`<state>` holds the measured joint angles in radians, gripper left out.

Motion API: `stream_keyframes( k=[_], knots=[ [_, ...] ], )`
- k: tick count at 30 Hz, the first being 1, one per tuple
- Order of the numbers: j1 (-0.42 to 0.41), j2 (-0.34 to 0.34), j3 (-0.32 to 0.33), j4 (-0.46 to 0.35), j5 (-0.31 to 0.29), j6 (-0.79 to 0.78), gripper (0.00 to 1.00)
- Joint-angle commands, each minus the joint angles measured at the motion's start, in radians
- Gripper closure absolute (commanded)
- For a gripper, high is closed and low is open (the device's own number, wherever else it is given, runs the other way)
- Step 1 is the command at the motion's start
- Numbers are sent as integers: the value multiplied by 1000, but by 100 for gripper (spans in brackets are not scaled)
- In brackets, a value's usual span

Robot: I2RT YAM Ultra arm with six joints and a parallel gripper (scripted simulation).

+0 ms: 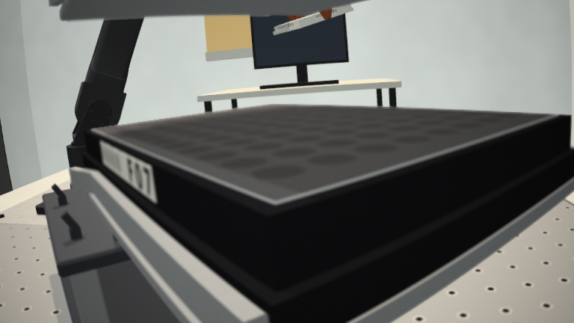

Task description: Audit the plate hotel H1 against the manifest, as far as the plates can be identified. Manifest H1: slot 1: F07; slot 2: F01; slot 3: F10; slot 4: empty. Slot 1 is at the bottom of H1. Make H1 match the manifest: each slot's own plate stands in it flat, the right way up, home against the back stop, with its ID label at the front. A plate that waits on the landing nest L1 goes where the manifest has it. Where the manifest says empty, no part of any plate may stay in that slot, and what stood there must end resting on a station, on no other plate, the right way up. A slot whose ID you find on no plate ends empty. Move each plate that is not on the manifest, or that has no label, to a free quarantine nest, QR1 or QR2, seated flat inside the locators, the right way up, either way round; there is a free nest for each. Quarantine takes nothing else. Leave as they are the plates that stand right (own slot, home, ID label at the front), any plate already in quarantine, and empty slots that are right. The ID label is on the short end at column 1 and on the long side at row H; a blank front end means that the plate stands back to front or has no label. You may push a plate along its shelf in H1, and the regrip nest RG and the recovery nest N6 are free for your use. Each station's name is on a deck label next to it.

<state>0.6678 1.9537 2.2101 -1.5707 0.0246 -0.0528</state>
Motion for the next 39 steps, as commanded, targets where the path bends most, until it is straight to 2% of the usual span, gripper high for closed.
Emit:
stream_keyframes(
  k=[1,17,39],
  knots=[
    [34,-18,18,0,-6,-61,14],
    [149,-21,11,0,-8,-267,14],
    [318,5,42,0,3,-124,14]
  ],
)
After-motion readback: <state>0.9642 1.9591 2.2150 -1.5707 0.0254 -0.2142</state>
